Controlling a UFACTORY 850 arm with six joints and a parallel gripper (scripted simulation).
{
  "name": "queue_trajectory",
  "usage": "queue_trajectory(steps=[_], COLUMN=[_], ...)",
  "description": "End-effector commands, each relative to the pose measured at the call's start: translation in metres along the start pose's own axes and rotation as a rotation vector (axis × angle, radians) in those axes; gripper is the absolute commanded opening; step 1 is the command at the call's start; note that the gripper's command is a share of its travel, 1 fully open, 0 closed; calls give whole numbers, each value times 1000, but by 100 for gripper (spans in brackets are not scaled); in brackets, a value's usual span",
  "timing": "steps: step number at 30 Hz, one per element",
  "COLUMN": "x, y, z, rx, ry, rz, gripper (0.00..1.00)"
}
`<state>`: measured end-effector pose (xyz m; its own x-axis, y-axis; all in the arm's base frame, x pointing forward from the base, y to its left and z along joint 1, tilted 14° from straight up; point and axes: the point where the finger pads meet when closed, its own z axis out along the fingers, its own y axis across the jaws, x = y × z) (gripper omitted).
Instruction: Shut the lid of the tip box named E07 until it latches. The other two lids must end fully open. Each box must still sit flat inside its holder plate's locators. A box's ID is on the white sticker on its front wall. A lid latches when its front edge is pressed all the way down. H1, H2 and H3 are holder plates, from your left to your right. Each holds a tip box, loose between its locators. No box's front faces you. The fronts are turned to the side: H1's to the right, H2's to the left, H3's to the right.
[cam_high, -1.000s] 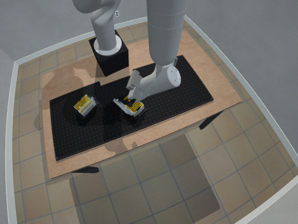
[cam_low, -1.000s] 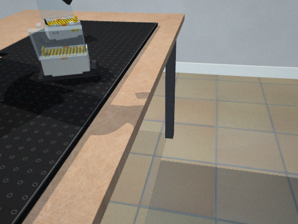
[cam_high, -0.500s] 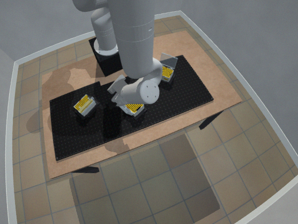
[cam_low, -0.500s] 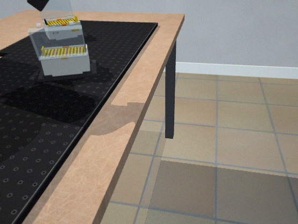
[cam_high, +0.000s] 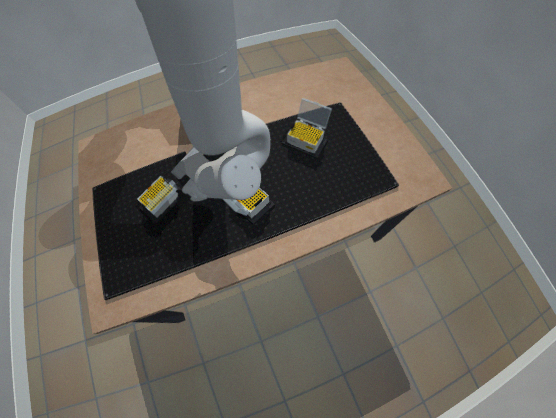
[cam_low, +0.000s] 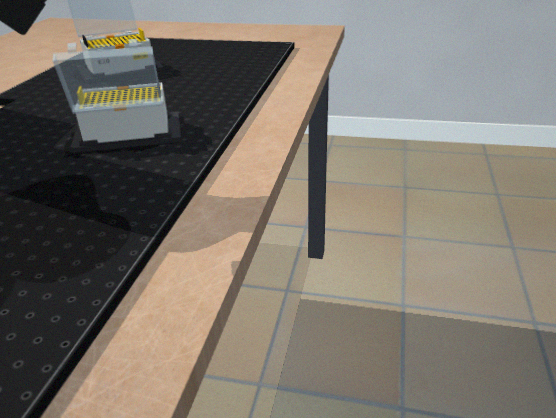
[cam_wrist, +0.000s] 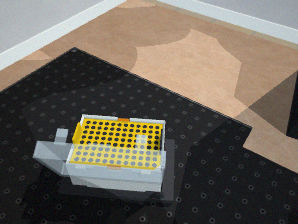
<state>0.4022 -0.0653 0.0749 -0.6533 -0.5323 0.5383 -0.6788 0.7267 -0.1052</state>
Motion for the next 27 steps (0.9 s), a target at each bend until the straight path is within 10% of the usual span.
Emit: queue_trajectory(steps=[1,11,27], x=[12,13,60], y=[-16,-17,-38], z=[12,13,61], rx=[2,2,-268], ry=[-2,-2,-2], rz=[1,1,271], gripper=[100,100,100])
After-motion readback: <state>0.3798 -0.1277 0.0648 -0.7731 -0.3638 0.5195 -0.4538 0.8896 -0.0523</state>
